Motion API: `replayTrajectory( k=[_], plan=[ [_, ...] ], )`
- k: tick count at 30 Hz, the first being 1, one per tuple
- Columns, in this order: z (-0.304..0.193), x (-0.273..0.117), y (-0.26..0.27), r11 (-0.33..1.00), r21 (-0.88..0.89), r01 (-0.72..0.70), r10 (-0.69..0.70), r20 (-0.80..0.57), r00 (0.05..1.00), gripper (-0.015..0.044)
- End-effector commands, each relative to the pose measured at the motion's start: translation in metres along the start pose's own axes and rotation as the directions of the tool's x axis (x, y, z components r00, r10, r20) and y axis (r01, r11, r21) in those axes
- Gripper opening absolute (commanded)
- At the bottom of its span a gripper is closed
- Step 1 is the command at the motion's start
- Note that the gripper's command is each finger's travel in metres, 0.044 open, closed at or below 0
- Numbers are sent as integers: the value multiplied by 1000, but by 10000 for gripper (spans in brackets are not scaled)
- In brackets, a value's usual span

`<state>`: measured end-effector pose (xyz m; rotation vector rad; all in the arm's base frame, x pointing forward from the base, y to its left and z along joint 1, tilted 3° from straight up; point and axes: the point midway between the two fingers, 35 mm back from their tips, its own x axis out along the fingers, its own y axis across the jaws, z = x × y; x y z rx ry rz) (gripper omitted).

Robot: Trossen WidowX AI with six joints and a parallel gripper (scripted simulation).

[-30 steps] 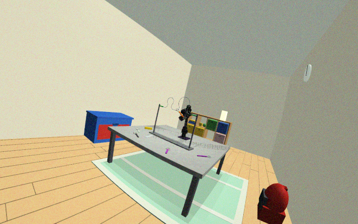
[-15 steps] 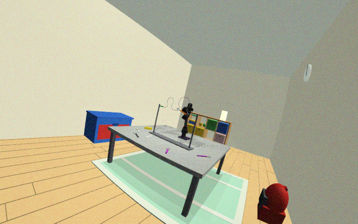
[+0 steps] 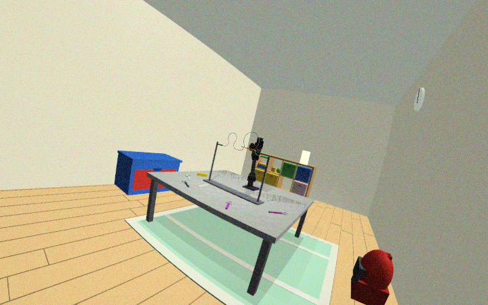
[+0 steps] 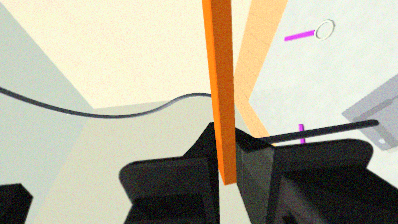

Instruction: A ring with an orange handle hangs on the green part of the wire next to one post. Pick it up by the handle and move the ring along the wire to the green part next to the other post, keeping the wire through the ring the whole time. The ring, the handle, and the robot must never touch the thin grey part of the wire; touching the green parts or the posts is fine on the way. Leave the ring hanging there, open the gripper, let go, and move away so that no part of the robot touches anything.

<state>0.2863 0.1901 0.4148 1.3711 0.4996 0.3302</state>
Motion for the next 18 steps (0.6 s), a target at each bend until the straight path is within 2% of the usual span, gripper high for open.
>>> replayTrajectory(
  k=[1, 18],
  plan=[
    [0, -1, 17, 994, 97, -54, 55, -13, 998, -150],
    [14, -15, 67, 906, 373, -200, 219, -8, 976, -150]
  ],
)
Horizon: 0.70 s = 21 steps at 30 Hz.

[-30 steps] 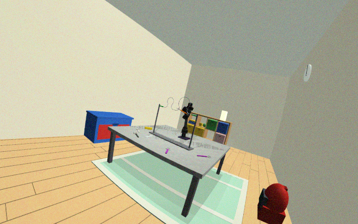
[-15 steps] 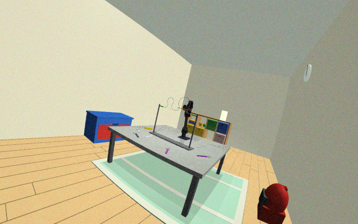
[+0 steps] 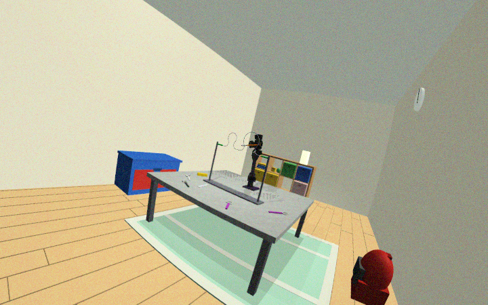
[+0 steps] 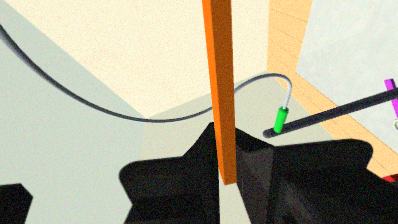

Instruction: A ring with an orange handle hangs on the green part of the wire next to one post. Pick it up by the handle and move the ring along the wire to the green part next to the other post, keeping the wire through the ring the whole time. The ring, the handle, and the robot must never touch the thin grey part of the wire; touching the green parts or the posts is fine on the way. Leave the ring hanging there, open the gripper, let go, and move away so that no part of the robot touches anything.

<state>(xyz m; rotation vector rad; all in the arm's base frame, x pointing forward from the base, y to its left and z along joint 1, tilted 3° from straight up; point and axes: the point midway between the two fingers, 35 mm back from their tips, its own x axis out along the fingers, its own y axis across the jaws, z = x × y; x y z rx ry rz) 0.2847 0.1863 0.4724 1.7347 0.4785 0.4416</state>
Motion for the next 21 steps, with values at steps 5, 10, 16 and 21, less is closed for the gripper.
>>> replayTrajectory(
  k=[5, 10, 16, 21],
  plan=[
    [2, -3, 22, 995, 89, -53, 54, -10, 998, -150],
    [3, -5, 27, 993, 98, -58, 60, -11, 998, -150],
    [4, -5, 31, 996, 79, -48, 49, -9, 999, -150],
    [4, -6, 31, 998, 53, -33, 34, -7, 999, -150]
  ],
)
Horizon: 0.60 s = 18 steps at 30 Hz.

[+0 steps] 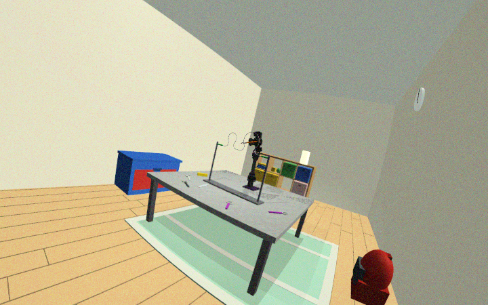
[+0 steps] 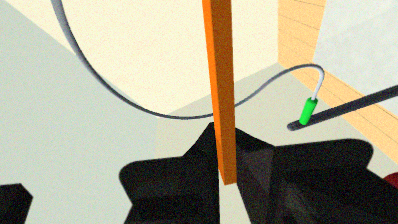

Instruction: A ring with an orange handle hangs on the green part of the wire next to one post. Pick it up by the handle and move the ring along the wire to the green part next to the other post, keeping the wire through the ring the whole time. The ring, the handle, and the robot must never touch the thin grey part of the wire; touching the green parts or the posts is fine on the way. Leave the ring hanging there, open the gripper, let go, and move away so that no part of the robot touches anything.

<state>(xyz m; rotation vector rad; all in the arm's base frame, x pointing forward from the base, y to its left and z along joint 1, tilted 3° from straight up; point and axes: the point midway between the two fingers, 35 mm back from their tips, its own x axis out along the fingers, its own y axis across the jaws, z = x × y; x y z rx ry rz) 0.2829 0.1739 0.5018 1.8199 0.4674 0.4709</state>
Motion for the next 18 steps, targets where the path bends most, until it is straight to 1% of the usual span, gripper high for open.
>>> replayTrajectory(
  k=[1, 18],
  plan=[
    [0, 1, 0, 999, -30, 18, -18, 3, 1000, -150],
    [1, 2, -5, 973, -199, 118, -113, 35, 993, -150]
  ],
)
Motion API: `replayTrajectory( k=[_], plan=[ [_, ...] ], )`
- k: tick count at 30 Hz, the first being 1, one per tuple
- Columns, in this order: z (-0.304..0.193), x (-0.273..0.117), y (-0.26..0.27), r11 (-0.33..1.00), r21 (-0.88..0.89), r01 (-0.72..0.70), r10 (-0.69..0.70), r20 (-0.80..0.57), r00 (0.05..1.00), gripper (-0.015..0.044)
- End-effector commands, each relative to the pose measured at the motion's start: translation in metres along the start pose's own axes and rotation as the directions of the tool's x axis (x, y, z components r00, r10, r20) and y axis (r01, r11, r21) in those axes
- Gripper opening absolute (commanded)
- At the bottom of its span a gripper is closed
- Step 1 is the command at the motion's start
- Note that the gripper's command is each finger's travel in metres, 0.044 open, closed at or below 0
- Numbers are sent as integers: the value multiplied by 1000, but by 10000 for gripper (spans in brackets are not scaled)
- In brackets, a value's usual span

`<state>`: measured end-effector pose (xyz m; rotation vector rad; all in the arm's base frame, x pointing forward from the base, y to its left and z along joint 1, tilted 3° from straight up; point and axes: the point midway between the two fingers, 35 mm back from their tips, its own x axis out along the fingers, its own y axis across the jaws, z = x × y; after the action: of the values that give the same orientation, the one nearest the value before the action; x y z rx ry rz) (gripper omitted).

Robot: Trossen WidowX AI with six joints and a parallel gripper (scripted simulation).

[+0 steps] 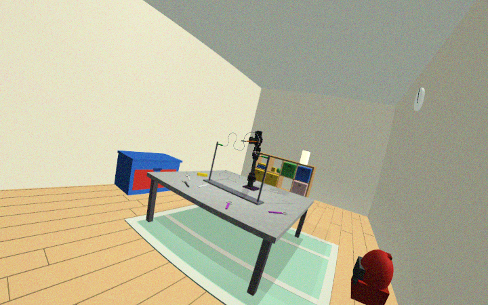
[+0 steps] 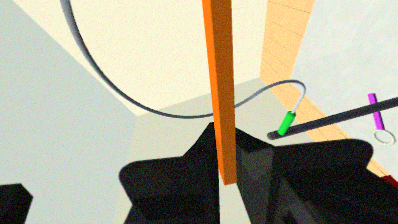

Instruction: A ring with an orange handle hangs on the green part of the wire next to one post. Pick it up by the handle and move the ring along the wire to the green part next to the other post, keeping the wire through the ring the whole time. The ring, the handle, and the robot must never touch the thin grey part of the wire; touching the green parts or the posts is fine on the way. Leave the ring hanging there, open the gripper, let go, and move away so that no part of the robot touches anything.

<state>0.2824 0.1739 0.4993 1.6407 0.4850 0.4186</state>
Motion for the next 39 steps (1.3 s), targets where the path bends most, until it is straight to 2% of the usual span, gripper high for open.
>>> replayTrajectory(
  k=[1, 20, 39],
  plan=[
    [0, 3, -2, 998, -53, 33, -32, 9, 999, -150],
    [1, 3, -10, 954, -255, 155, -146, 53, 988, -150],
    [4, 2, -18, 856, -439, 273, -246, 119, 962, -150]
  ],
)
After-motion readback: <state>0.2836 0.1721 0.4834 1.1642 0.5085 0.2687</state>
